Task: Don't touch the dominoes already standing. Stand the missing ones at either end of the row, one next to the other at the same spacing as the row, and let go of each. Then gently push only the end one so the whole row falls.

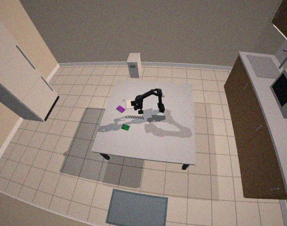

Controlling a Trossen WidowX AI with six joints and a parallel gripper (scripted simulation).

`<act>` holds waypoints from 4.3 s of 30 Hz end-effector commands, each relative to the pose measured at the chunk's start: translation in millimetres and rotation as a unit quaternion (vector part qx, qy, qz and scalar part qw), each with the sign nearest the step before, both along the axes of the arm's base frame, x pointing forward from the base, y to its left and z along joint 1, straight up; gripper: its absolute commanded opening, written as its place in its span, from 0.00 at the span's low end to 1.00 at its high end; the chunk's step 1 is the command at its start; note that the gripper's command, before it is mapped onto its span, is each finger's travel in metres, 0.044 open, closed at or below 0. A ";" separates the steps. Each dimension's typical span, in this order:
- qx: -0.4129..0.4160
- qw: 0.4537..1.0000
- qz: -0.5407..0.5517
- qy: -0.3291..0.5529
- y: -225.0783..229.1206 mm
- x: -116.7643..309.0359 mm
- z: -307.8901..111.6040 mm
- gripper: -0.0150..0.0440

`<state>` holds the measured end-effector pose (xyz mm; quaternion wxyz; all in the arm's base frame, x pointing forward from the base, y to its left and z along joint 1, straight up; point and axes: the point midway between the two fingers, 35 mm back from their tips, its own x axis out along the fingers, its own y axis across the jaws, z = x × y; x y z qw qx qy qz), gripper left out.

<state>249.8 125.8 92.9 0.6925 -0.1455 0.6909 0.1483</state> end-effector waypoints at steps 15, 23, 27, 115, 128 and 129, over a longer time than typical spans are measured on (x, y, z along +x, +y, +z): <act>0.056 0.782 0.612 0.105 -4.9 -27.1 -57.4 0.25; 0.056 0.782 0.612 0.105 -4.9 -27.1 -57.4 0.25; 0.056 0.782 0.612 0.105 -4.9 -27.1 -57.4 0.25; 0.055 0.782 0.612 0.103 4.6 29.9 -75.5 0.25; 0.055 0.782 0.612 0.103 4.6 29.9 -75.5 0.25; 0.055 0.782 0.612 0.103 4.6 29.9 -75.5 0.25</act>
